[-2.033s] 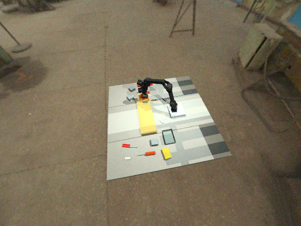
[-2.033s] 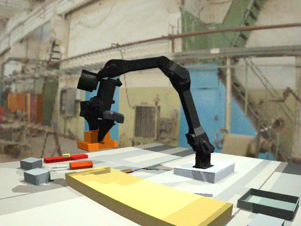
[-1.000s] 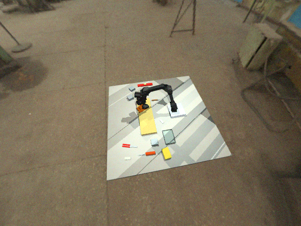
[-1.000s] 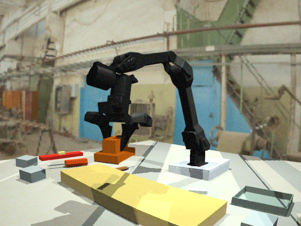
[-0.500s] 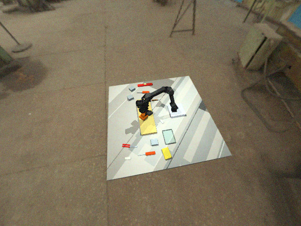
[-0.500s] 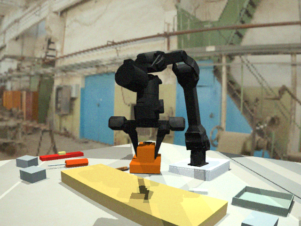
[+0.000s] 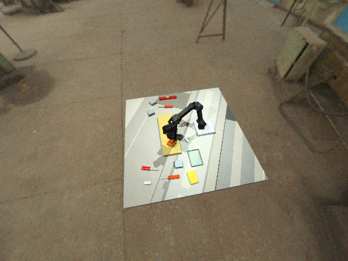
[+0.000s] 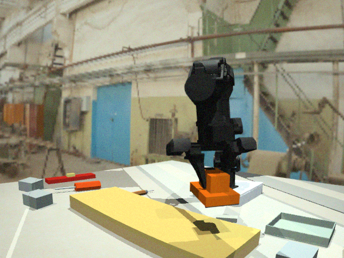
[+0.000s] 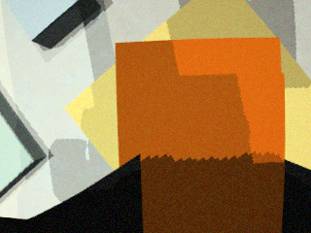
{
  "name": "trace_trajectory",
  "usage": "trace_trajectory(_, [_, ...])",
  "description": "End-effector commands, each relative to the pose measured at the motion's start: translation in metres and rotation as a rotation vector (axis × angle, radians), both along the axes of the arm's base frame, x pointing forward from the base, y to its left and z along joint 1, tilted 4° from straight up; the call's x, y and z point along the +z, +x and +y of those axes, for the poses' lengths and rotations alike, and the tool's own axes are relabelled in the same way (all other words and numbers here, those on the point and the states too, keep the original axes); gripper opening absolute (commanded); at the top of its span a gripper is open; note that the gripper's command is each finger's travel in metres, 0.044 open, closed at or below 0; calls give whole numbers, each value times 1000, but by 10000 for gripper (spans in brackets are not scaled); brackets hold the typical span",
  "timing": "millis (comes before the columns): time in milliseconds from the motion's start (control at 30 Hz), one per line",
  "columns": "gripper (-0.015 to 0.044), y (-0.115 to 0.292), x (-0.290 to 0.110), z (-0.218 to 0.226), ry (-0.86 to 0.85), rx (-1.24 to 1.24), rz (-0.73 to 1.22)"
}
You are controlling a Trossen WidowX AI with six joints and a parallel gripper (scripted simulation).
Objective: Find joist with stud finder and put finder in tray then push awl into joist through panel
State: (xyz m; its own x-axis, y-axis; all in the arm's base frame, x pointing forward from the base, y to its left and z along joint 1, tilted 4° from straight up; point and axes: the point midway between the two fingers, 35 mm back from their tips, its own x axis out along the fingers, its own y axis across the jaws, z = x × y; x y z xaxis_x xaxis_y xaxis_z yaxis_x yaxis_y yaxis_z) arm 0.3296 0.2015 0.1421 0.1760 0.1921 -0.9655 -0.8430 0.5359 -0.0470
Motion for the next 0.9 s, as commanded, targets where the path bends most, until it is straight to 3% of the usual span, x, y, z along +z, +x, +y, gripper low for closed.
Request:
trace_trajectory(0, [0,-19,0,26,7,76,-6])
trace_trajectory(867, [0,-156,-21,129,-9,510,20])
